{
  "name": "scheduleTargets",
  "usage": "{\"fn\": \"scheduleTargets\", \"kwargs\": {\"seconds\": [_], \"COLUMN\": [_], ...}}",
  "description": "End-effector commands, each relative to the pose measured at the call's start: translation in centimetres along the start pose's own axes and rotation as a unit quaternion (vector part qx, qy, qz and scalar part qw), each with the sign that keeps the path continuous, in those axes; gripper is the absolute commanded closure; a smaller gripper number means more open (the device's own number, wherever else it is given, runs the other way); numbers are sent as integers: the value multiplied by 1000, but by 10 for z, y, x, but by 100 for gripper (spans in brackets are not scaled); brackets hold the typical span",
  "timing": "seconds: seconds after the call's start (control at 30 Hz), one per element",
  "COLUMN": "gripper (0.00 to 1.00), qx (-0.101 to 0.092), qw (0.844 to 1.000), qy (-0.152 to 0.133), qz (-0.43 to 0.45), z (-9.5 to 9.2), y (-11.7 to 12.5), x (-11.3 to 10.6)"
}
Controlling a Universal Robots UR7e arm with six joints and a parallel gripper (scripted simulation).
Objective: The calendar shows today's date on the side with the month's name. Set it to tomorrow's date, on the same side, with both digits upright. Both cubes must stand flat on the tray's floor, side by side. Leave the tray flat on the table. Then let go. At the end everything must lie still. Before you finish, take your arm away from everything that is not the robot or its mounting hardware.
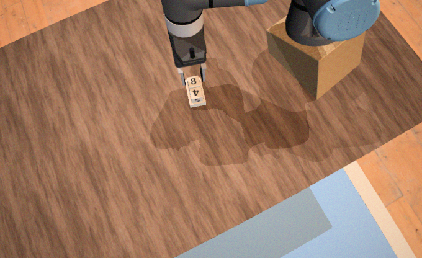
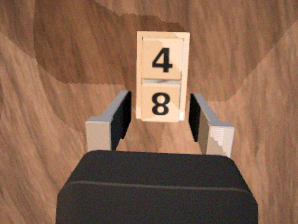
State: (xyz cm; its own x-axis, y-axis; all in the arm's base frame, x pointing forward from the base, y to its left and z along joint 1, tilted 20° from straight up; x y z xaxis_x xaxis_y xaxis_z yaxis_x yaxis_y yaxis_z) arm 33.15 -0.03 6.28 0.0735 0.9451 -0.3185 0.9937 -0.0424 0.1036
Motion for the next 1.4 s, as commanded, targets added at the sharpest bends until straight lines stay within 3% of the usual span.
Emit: {"fn": "scheduleTargets", "kwargs": {"seconds": [0.0, 0.43, 0.93, 1.37], "gripper": [13, 13, 13, 13], "qx": [0, 2, 2, 1], "qw": [1000, 1000, 1000, 1000], "qy": [0, 1, 1, 0], "qz": [1, 0, 0, 0], "z": [0, 5, 27, 29], "y": [-1, -2, -2, -2], "x": [0, 0, 0, 0]}}
Point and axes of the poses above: the point where the finger pads meet when closed, its own z axis out along the fingers, its own y axis across the jaws, x = y × z, the point moved 7 cm from there along -z, back along the fingers, and after that the axes turned 9 degrees about -z, right-handed, at the moved point
